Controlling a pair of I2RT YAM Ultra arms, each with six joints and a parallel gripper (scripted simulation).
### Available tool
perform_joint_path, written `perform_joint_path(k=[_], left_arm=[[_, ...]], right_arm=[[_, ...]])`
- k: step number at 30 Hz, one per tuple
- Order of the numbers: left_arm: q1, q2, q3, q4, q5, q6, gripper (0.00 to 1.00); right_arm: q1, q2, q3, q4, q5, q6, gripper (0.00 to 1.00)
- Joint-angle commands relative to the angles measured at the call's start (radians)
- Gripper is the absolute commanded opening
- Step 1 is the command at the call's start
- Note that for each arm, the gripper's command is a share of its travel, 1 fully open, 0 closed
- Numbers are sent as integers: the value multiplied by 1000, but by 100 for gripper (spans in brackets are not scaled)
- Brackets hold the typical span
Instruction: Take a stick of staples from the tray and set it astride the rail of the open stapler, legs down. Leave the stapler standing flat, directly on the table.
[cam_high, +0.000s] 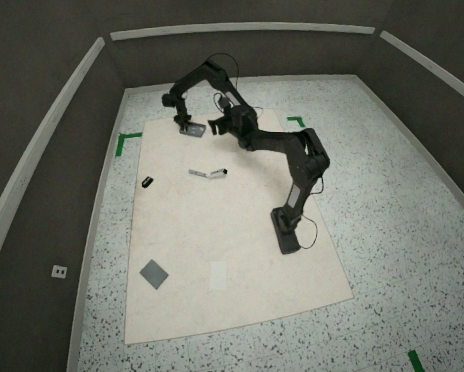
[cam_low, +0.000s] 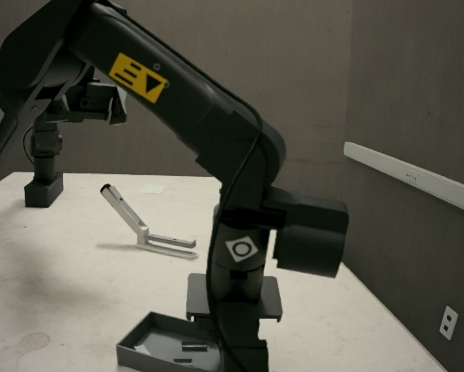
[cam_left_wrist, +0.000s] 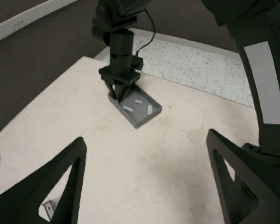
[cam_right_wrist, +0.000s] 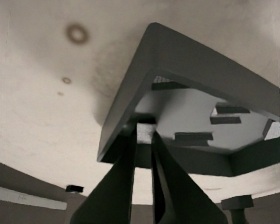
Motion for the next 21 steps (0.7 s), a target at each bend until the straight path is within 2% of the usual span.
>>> perform_joint_path(k=[1, 3, 4, 12, 21], left_arm=[[5, -9, 0, 9, 2, 1, 100], [5, -9, 0, 9, 2, 1, 100], [5, -9, 0, 9, 2, 1, 100], [5, -9, 0, 9, 2, 1, 100], [5, -9, 0, -1, 1, 1, 100]], right_arm=[[0, -1, 12, -2, -2, -2, 0], [0, -1, 12, -2, -2, -2, 0], [0, -1, 12, -2, -2, -2, 5], [0, -69, 95, -140, -2, -4, 5], [-2, -74, 147, -202, -2, -5, 5]])
